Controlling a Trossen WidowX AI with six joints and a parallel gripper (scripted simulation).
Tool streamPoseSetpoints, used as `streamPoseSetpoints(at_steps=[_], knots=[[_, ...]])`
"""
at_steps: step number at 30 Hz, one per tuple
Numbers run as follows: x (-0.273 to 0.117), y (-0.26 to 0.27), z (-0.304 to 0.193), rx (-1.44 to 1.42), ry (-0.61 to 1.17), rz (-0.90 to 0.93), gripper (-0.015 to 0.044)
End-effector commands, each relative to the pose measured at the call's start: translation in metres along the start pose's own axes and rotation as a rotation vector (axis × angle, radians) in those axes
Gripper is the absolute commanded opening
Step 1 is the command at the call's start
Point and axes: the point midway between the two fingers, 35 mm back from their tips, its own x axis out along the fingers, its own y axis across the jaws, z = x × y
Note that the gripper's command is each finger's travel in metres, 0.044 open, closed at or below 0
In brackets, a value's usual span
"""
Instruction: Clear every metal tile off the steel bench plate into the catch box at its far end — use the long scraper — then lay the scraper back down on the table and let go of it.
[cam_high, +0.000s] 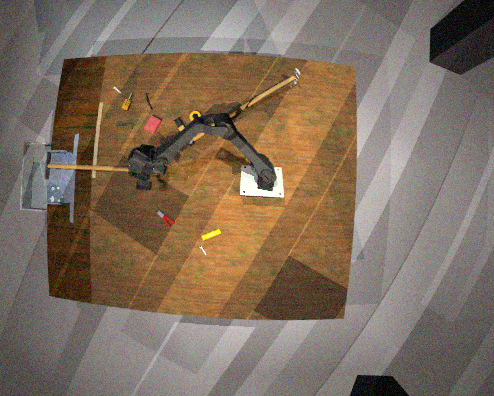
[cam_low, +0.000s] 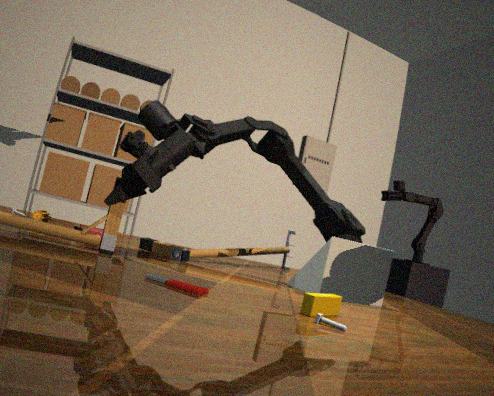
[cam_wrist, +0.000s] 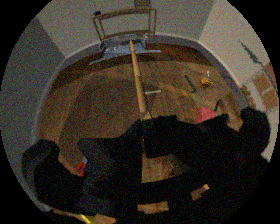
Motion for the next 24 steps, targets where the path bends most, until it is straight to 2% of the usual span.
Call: streamPoseSetpoints(at_steps=[1,24], knots=[[-0.006,-0.001,-0.001,0.001,-0.007,0.0,0.0],[-0.03,-0.003,-0.021,-0.001,-0.007,0.002,0.0]])
